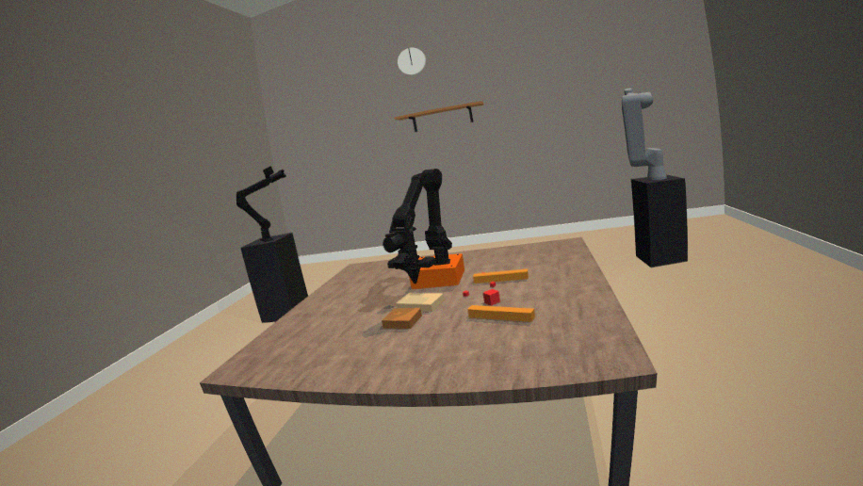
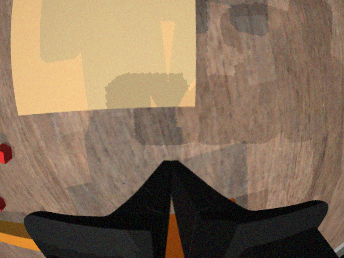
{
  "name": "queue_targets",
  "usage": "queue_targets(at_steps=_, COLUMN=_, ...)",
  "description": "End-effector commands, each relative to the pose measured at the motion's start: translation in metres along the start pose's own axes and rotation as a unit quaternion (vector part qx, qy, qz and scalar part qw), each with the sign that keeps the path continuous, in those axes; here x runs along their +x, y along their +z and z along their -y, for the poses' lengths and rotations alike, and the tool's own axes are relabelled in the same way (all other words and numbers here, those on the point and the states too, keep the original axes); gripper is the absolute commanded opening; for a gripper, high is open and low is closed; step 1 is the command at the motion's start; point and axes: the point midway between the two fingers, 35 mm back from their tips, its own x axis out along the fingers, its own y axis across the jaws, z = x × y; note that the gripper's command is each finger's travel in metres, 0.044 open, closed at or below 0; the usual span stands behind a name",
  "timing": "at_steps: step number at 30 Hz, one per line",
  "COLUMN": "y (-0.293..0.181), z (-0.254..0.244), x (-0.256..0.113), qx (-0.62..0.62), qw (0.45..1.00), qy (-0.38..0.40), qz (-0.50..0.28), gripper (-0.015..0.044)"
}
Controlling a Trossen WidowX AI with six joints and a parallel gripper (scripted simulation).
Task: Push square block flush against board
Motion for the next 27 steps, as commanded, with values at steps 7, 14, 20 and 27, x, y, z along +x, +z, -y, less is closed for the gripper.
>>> queue_targets(at_steps=7, y=0.0, z=-0.002, x=0.045, qx=-0.015, qw=1.0, qy=0.002, qz=0.006, gripper=0.0)
queue_targets(at_steps=14, y=-0.001, z=-0.002, x=0.054, qx=-0.015, qw=1.0, qy=0.002, qz=0.006, gripper=0.0)
queue_targets(at_steps=20, y=0.006, z=-0.002, x=0.053, qx=-0.015, qw=1.0, qy=0.002, qz=0.006, gripper=0.0)
queue_targets(at_steps=27, y=0.018, z=-0.002, x=0.052, qx=-0.015, qw=1.0, qy=0.002, qz=0.006, gripper=0.0)
